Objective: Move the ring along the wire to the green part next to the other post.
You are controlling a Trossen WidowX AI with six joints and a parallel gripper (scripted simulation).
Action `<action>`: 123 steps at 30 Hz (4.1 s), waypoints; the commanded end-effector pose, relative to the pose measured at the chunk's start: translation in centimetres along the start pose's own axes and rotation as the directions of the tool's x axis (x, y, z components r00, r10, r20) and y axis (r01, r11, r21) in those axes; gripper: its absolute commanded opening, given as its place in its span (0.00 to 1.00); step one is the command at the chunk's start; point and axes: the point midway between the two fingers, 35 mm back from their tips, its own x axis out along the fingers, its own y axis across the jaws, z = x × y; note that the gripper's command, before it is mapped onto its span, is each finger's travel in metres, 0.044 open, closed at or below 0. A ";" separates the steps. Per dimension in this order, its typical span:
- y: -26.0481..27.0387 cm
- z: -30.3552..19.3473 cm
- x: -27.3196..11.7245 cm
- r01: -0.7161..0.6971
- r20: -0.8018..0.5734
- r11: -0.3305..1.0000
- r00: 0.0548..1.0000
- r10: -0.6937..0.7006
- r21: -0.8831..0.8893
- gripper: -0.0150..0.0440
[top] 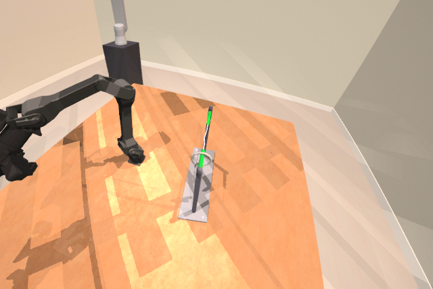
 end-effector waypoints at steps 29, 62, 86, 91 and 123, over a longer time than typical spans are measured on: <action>5.6 39.6 -11.8 -0.581 0.914 0.723 0.100 -0.392 0.374 0.53; 10.0 44.8 -27.0 -0.768 0.904 0.626 -0.354 -0.238 -0.135 0.53; 8.4 46.6 -28.8 -0.769 0.900 0.625 -0.358 -0.248 -0.134 0.53; 8.2 47.2 -29.0 -0.769 0.900 0.625 -0.358 -0.248 -0.133 0.53; 7.3 51.5 -31.0 -0.770 0.897 0.624 -0.362 -0.254 -0.134 0.53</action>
